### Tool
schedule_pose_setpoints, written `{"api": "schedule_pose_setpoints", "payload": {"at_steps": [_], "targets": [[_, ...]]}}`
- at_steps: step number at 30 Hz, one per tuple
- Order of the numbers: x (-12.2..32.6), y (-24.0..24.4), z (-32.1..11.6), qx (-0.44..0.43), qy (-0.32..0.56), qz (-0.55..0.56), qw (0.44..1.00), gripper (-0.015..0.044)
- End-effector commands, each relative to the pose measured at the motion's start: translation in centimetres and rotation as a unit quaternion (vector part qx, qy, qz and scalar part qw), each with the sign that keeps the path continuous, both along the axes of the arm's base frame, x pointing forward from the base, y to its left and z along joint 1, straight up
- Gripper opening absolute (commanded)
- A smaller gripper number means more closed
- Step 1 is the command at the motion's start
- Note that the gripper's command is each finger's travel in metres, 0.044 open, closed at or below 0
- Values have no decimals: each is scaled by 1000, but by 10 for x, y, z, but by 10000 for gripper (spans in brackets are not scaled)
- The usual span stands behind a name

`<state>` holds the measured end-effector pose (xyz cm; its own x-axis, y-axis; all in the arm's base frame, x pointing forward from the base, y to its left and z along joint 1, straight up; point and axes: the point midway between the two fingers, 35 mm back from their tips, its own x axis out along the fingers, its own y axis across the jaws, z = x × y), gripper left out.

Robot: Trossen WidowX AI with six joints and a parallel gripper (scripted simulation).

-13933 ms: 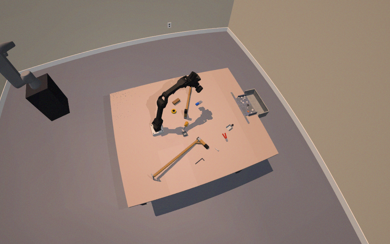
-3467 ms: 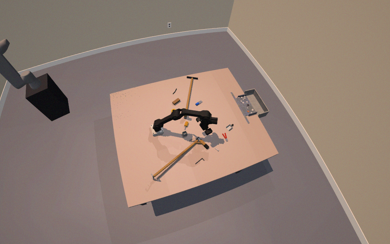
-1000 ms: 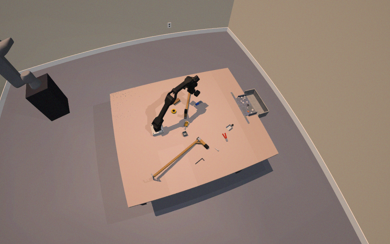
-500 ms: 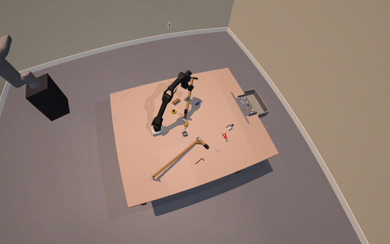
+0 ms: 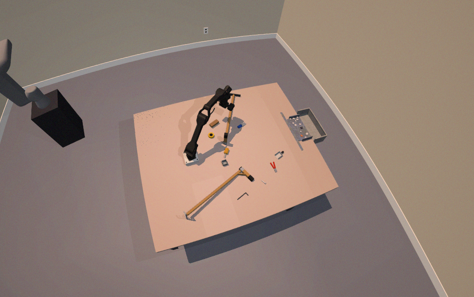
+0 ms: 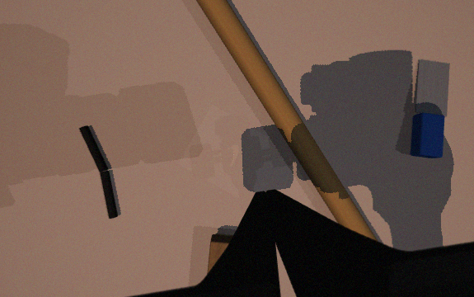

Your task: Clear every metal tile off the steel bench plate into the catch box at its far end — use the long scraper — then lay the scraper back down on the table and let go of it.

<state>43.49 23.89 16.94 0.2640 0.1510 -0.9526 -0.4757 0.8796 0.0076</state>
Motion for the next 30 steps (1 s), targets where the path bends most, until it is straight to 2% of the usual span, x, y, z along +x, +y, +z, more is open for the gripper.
{"api": "schedule_pose_setpoints", "payload": {"at_steps": [1,30], "targets": [[1,0,-10,-4,3,-3,1000,0],[7,3,-72,-9,11,0,1000,0]]}}
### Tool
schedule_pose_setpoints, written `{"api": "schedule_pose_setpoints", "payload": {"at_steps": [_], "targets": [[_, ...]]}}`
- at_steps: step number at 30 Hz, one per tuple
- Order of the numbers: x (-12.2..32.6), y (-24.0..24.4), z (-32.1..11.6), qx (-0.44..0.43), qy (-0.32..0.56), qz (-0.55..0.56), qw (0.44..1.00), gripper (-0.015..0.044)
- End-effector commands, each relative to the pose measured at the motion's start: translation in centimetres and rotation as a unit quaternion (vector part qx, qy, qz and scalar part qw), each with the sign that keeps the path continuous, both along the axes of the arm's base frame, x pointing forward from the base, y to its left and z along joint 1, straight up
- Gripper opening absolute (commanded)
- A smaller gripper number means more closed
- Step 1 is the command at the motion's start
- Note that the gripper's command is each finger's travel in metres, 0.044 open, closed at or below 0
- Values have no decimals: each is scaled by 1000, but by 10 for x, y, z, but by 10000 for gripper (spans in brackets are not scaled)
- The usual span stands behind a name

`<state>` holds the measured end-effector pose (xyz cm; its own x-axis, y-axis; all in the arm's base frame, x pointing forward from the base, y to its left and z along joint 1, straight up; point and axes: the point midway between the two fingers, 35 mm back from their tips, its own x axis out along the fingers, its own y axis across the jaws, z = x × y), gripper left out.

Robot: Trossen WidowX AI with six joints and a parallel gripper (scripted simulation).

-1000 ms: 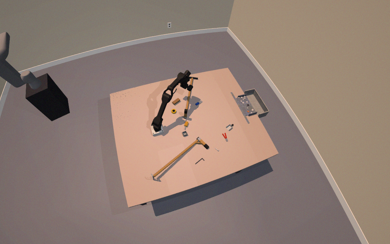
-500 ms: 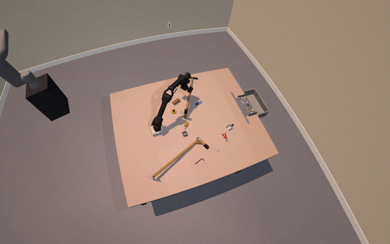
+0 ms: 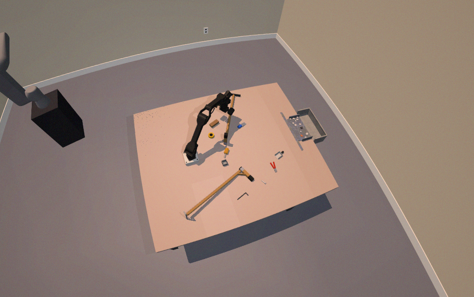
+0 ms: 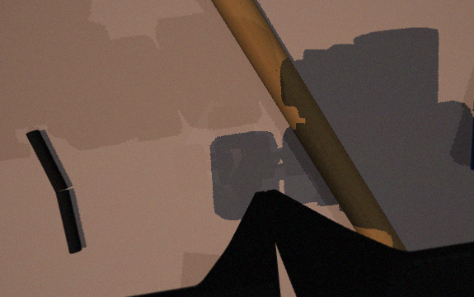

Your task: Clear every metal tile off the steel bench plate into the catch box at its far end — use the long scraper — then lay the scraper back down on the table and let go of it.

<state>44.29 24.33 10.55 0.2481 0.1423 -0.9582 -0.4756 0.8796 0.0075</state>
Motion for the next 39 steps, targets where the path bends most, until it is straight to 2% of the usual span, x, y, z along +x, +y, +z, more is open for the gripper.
{"api": "schedule_pose_setpoints", "payload": {"at_steps": [1,32,39], "targets": [[-1,-1,-11,-5,3,0,1000,0],[-8,-5,-78,-10,11,3,1000,0],[-5,-7,-79,-11,11,3,1000,0]]}}
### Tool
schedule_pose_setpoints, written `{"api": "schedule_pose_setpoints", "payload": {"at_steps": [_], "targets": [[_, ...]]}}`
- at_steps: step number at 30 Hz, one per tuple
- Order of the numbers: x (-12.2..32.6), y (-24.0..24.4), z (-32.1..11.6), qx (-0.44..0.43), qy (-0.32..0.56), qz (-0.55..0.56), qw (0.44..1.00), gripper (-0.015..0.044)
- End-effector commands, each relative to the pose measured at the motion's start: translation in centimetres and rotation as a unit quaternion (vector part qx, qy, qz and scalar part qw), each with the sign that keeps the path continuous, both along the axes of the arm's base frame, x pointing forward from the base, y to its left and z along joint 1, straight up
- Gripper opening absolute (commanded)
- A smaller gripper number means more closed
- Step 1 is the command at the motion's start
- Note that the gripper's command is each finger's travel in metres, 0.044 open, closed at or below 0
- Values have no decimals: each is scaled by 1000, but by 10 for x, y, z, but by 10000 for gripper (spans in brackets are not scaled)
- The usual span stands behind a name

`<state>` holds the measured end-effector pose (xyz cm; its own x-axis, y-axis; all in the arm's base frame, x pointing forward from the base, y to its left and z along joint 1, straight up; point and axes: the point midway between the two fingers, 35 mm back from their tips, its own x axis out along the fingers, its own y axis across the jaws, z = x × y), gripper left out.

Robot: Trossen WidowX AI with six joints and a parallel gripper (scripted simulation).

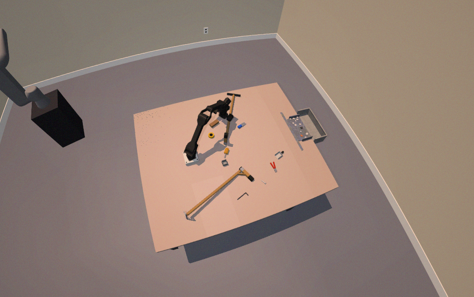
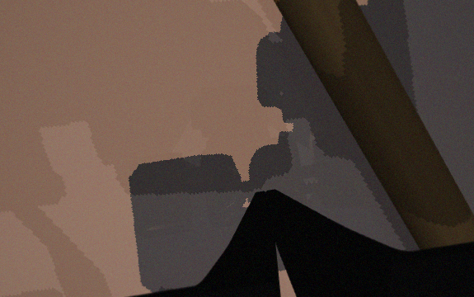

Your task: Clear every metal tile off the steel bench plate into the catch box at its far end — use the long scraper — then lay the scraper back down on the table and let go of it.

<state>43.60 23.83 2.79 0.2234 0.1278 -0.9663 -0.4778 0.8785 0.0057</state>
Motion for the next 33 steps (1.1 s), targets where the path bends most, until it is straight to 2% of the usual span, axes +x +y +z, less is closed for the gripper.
{"api": "schedule_pose_setpoints", "payload": {"at_steps": [1,33], "targets": [[3,-2,-1,-3,-1,1,1000,0],[31,-17,1,-3,-3,2,1000,0]]}}
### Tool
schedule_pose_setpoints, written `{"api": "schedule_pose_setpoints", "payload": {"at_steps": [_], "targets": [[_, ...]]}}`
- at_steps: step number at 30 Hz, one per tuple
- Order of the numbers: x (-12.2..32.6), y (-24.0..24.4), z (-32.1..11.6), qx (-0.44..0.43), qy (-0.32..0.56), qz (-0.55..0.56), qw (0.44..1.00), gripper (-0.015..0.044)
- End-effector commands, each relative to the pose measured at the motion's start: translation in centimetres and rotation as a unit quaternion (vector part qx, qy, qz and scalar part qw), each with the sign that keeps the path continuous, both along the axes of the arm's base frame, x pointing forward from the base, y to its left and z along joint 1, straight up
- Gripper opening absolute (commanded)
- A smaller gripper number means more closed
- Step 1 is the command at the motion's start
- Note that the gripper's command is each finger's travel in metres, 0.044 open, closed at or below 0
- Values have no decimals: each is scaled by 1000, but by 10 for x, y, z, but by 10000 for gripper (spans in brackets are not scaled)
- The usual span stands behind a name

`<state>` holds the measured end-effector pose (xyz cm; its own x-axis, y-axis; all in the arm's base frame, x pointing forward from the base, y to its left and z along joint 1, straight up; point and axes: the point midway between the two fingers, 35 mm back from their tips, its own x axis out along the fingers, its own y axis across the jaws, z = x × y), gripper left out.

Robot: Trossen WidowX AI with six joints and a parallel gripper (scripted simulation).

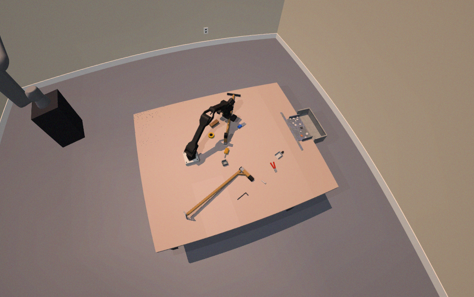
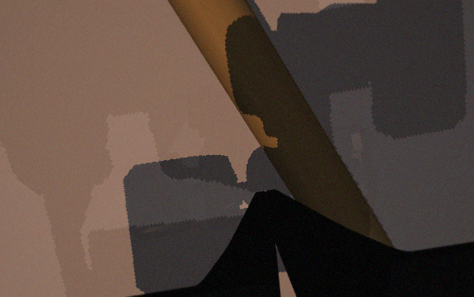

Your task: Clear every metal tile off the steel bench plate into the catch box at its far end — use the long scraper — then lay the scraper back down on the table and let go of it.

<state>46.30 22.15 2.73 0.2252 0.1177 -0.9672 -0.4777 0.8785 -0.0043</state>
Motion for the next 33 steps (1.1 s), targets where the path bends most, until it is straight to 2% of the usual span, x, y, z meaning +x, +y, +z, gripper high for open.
{"api": "schedule_pose_setpoints", "payload": {"at_steps": [1,33], "targets": [[5,-1,2,2,-3,2,1000,0],[31,-20,3,1,-5,3,1000,0]]}}
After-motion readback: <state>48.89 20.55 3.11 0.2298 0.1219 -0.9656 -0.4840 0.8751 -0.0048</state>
